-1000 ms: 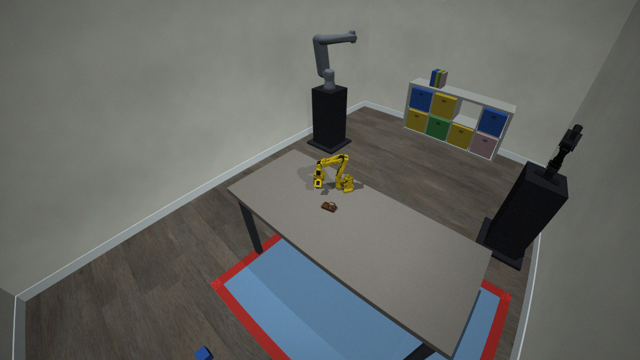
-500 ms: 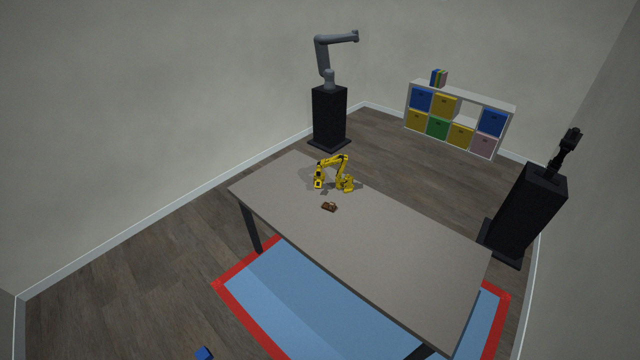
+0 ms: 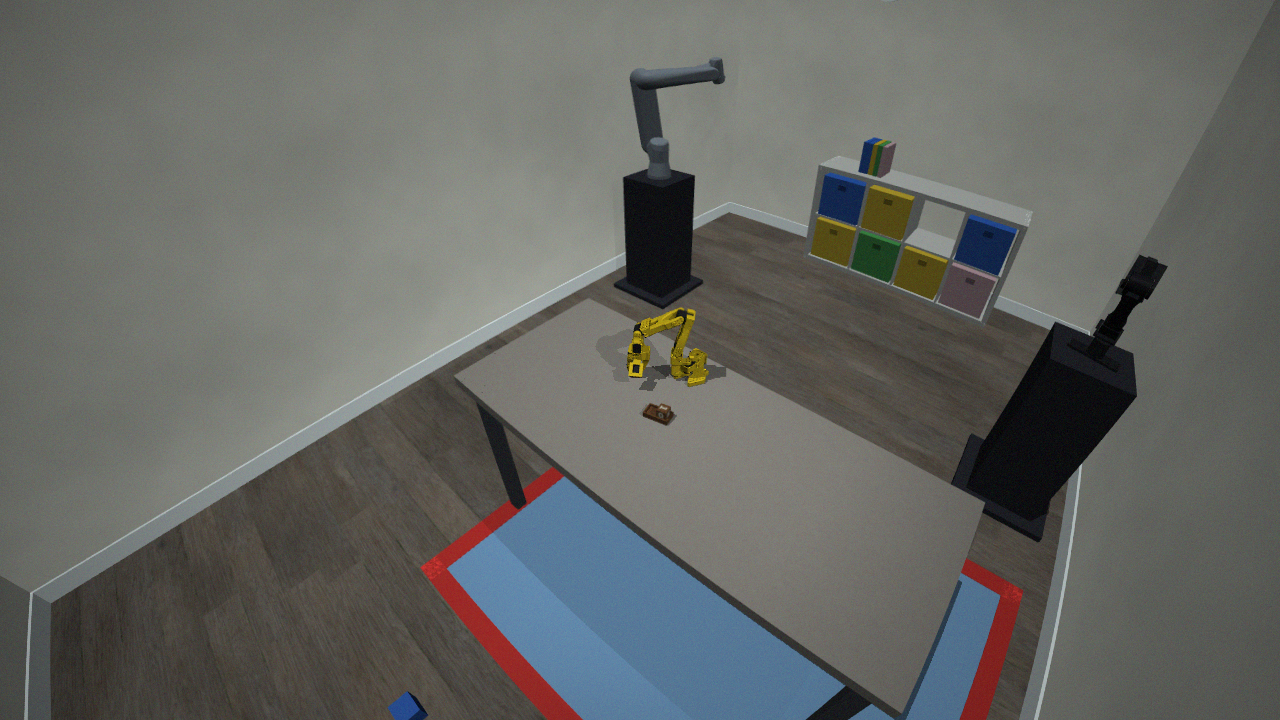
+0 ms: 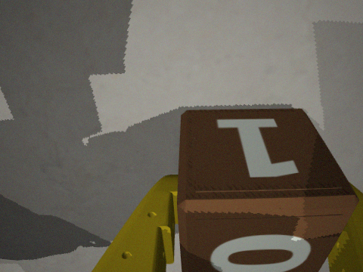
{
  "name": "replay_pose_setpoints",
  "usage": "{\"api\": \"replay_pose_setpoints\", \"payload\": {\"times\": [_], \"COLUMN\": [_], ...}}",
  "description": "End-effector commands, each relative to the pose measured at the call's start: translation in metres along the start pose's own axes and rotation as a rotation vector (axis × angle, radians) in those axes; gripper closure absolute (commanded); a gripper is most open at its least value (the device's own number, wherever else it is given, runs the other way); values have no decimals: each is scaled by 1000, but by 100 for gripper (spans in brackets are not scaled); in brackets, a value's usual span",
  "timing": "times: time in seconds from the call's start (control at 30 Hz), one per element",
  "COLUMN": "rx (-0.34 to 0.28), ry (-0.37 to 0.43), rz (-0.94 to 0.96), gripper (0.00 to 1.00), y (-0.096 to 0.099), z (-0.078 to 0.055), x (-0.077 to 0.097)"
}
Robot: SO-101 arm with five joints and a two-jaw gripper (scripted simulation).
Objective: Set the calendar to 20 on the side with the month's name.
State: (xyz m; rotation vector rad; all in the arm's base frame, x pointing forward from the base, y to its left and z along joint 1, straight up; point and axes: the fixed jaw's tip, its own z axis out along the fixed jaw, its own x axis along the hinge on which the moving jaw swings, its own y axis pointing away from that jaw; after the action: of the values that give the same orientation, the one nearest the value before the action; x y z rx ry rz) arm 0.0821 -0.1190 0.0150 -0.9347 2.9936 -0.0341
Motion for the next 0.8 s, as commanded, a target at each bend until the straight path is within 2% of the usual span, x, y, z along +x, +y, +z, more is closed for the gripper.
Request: {"api": "replay_pose_setpoints", "payload": {"times": [0.0,0.63,0.77], "rx": [18,18,18], "ry": [-1,-1,-1], "rz": [18,18,18], "gripper": [100,100,96], "y": [-3,-3,-3], "z": [-1,0,0], "x": [1,1,1]}}
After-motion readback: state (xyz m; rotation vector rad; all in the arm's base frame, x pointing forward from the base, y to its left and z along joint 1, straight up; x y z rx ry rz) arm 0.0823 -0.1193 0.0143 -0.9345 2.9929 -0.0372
